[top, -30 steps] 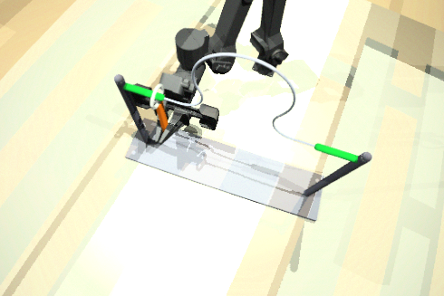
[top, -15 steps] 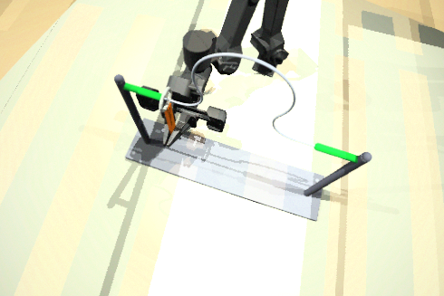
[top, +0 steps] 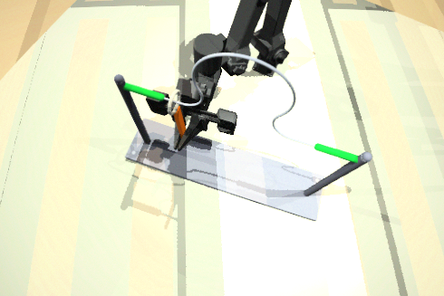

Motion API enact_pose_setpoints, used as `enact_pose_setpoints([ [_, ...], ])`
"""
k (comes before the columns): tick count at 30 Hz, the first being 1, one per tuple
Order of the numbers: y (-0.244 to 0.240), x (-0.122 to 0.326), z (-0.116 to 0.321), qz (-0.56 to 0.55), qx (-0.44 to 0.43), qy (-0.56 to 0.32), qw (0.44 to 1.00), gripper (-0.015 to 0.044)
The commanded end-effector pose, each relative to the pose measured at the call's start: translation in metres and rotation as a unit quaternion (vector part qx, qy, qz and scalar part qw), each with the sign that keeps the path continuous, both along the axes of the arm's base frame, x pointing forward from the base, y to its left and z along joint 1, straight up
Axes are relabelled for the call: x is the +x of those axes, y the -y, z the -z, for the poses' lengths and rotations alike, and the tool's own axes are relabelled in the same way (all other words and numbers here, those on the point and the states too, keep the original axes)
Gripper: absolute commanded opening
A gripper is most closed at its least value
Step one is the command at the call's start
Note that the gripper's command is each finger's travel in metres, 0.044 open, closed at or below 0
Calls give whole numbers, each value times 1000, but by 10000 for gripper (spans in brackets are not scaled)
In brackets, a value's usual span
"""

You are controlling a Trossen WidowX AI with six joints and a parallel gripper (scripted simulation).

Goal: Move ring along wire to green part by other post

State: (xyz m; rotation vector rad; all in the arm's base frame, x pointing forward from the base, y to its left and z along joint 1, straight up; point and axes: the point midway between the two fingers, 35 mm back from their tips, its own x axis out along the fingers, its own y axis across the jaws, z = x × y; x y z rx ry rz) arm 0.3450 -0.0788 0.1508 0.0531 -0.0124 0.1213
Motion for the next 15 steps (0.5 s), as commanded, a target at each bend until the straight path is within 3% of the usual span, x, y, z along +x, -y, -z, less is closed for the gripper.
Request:
enact_pose_setpoints([
  [1,-9,-2,-1,0,19,-1,1000,-150],
  [15,-48,-6,-8,-2,129,-13,992,-150],
])
